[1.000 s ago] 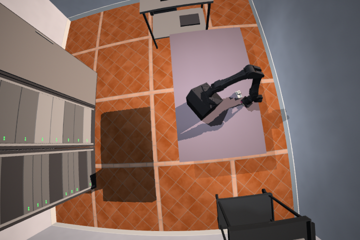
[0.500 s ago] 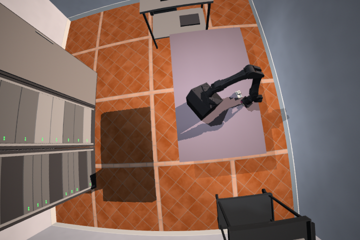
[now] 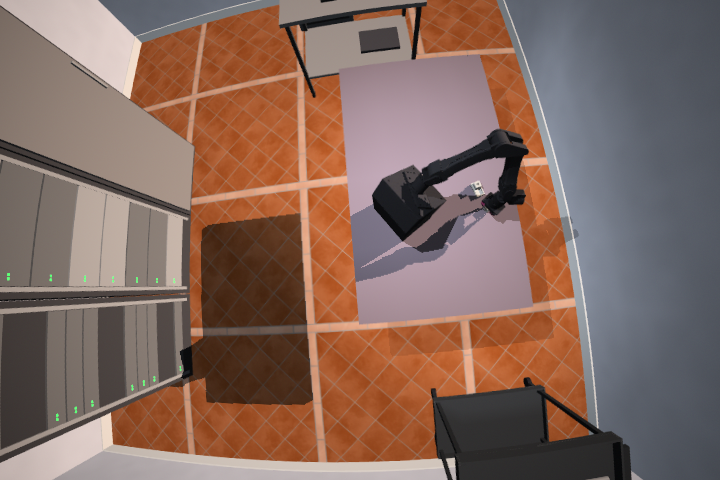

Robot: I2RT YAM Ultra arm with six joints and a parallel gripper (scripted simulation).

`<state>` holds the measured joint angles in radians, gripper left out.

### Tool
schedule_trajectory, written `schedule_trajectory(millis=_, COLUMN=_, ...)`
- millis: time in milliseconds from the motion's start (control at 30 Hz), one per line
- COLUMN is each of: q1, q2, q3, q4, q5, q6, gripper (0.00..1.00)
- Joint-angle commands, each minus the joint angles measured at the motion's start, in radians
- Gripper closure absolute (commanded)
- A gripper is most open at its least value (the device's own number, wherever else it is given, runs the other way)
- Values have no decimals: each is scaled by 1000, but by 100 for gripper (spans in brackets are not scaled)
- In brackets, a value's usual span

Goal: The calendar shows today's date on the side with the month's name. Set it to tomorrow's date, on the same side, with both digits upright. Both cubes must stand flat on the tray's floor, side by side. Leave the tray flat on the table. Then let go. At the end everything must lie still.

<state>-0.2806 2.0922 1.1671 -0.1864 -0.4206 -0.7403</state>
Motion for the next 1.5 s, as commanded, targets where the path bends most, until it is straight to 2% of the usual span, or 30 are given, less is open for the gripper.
schedule_trajectory(millis=0, q1=-6, q2=16, q3=25, q4=7, q5=2, q6=6, gripper=53)
schedule_trajectory(millis=67, q1=-6, q2=16, q3=25, q4=7, q5=2, q6=6, gripper=53)
schedule_trajectory(millis=100, q1=-6, q2=16, q3=25, q4=7, q5=2, q6=6, gripper=73)
schedule_trajectory(millis=1267, q1=-8, q2=15, q3=22, q4=0, q5=1, q6=4, gripper=73)
schedule_trajectory(millis=1333, q1=-17, q2=-30, q3=0, q4=-20, q5=-3, q6=-5, gripper=73)
schedule_trajectory(millis=1467, q1=-24, q2=-49, q3=-25, q4=-36, q5=-10, q6=-14, gripper=73)
